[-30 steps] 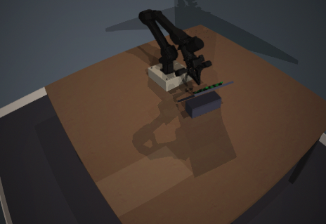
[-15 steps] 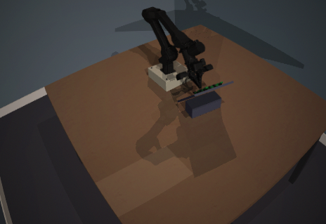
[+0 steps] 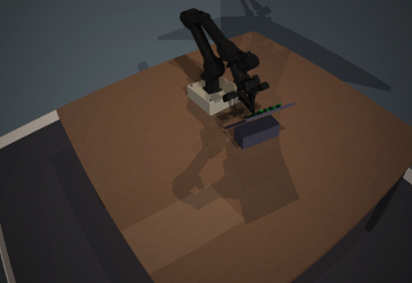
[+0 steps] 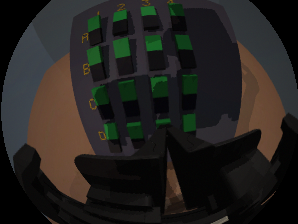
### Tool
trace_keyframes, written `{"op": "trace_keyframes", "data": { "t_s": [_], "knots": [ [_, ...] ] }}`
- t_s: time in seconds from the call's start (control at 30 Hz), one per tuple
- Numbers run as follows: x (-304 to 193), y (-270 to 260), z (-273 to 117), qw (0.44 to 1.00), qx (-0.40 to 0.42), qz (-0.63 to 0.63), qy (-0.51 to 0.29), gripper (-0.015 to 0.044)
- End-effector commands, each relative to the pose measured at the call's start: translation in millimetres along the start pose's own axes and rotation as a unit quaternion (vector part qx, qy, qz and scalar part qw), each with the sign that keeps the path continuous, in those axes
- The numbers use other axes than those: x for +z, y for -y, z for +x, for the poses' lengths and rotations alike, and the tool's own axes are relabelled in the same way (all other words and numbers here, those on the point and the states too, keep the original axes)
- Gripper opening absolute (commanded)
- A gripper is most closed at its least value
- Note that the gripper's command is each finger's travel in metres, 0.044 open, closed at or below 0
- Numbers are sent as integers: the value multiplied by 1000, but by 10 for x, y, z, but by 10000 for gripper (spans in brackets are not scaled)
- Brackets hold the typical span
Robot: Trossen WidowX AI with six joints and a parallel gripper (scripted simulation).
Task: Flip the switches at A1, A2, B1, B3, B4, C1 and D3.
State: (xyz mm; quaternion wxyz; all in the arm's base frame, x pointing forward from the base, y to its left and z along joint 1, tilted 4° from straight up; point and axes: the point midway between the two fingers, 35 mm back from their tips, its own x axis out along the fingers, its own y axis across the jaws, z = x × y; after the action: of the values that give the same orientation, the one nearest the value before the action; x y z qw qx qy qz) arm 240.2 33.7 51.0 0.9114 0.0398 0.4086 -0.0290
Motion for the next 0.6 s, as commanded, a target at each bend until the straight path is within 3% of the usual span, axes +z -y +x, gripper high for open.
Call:
{"op": "trace_keyframes", "data": {
  "t_s": [0.0, 0.57],
  "knots": [
    [-8, -6, 3, 1000, 2, -3, -1, 0],
    [-7, -7, 19, 1000, 2, -3, -1, 0]
  ]
}}
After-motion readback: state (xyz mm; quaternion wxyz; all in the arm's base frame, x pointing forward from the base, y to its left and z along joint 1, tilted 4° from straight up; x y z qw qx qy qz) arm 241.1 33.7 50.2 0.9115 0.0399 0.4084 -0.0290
